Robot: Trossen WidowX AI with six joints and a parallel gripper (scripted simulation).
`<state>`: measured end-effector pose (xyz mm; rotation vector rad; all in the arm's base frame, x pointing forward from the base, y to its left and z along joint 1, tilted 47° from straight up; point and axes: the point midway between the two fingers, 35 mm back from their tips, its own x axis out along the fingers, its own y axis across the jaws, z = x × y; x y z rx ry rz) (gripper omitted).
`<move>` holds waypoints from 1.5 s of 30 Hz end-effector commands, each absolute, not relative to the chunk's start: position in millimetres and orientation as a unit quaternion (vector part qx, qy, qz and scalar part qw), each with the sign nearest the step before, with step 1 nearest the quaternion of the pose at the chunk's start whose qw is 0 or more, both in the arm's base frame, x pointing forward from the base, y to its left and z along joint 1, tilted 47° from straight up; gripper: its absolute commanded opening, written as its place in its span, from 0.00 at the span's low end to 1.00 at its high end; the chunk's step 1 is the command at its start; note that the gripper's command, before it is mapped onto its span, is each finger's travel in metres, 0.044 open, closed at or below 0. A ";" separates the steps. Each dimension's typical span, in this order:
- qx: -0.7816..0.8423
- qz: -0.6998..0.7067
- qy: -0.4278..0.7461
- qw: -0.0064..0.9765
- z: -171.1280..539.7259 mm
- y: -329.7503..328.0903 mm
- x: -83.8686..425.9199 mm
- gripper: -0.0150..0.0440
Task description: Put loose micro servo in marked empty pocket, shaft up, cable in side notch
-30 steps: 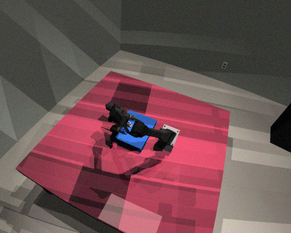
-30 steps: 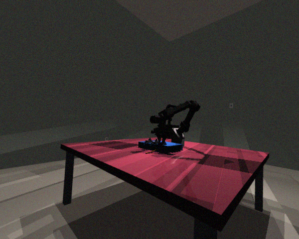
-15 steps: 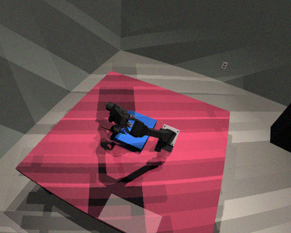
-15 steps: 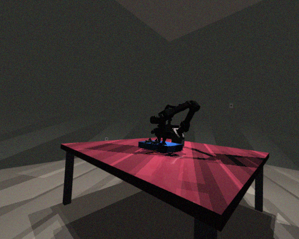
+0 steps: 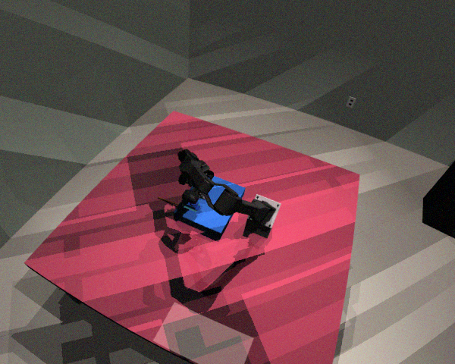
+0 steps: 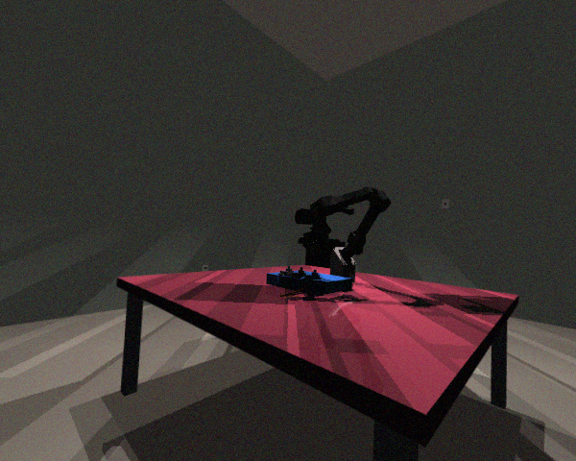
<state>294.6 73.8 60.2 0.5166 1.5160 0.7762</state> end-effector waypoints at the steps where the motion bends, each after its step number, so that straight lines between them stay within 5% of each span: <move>1: 0.227 0.335 0.662 0.631 80.1 43.7 248.0 0.97; 45: 0.230 0.336 0.658 0.633 114.0 8.8 242.6 1.00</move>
